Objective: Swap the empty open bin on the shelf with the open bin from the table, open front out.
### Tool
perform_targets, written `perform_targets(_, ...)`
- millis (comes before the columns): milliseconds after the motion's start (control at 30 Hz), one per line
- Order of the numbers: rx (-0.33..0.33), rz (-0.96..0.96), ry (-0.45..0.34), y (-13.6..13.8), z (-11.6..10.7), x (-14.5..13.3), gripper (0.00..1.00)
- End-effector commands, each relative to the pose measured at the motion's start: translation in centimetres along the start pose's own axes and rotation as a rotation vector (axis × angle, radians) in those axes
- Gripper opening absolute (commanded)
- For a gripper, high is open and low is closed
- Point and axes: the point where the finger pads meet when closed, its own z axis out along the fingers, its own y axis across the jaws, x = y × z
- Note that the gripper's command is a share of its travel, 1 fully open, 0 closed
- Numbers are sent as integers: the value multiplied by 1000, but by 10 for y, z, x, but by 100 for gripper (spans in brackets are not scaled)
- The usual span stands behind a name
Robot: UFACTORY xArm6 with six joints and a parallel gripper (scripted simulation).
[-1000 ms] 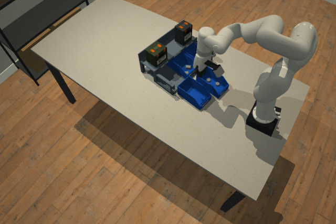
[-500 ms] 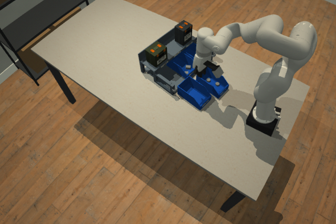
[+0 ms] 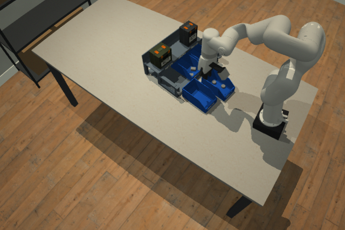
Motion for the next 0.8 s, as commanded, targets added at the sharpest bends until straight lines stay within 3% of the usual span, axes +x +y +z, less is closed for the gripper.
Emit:
perform_targets(0,-1,0,-4,0,0,-1,26)
perform_targets(767,-1,0,-3,1,29,-1,26)
